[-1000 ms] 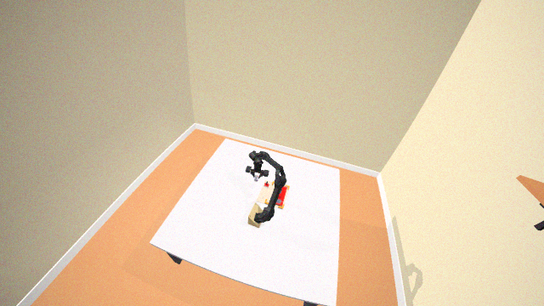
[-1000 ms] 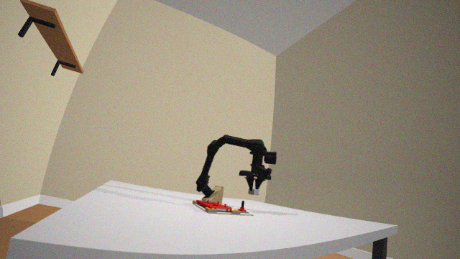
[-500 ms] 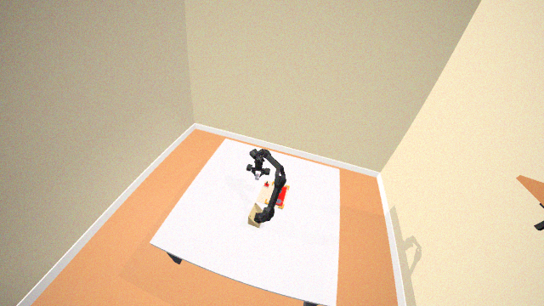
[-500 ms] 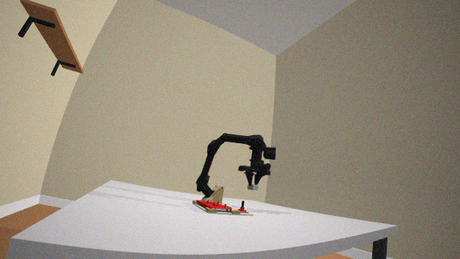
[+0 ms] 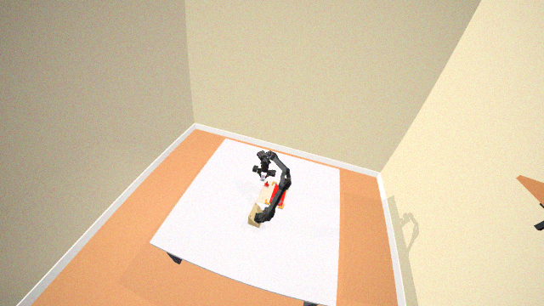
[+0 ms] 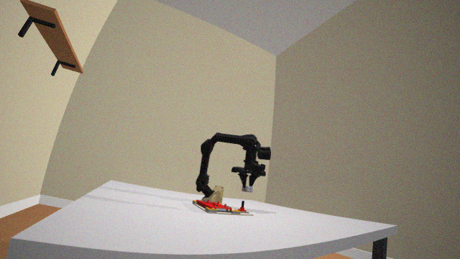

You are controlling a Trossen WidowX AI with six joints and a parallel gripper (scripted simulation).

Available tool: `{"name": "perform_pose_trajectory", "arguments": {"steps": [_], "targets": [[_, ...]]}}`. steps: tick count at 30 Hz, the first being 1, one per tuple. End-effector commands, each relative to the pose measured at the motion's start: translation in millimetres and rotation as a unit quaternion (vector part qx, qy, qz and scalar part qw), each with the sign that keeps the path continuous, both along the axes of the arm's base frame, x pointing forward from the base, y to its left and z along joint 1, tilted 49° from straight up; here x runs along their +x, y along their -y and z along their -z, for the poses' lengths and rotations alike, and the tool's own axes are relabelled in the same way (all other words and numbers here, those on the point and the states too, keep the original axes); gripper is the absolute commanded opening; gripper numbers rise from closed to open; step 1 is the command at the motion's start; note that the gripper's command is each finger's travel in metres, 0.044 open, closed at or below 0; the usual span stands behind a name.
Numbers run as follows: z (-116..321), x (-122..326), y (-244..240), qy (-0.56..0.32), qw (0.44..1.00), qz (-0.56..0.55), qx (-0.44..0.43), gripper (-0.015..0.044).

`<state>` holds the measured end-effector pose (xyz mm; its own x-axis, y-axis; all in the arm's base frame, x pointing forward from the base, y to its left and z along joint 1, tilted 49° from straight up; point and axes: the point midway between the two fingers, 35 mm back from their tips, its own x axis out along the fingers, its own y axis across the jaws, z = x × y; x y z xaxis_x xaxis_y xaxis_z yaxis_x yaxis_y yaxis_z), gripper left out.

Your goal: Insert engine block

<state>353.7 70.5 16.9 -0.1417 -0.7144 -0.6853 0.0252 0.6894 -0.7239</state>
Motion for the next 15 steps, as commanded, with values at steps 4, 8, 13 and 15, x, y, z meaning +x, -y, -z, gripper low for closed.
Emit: {"name": "perform_pose_trajectory", "arguments": {"steps": [4, 8, 13, 15], "targets": [[-13.8, 2.3, 18.9, 0.006, 1.0, -0.002, 0.003, 0.0], [-20.0, 2.5, 30.7, 0.008, 1.0, -0.001, 0.003, 0.0], [-27.6, 1.9, 45.4, 0.01, 1.0, 0.001, 0.002, 0.0], [-30.6, 1.5, 51.4, 0.011, 1.0, 0.001, 0.002, 0.0]]}}
